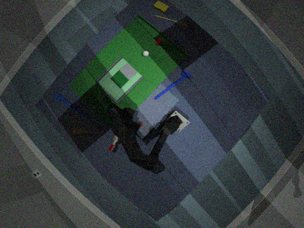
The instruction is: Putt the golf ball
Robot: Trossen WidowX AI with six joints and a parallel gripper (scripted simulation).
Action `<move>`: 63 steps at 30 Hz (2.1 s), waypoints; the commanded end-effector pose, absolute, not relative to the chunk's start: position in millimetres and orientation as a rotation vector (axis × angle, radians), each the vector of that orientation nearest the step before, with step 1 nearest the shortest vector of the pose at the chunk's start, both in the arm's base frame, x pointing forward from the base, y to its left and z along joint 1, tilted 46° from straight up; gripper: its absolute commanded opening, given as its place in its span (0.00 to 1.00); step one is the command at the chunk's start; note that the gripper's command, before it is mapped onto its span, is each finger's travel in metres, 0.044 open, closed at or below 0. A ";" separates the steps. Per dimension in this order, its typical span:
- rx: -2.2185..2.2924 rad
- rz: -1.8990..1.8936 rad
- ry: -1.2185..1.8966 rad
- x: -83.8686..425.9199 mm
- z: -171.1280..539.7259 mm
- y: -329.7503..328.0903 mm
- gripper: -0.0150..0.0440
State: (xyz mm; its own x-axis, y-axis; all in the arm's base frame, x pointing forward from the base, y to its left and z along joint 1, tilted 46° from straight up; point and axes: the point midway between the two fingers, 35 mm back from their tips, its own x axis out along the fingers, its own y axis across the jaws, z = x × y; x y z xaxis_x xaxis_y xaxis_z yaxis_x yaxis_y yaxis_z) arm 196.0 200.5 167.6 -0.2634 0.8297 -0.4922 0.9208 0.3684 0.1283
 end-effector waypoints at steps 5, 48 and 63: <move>1.511 -0.251 2.153 196.0 167.7 200.4 0.30; 1.832 -0.780 1.892 273.0 181.9 88.9 0.25; 1.988 -1.263 1.687 323.5 114.1 19.0 0.25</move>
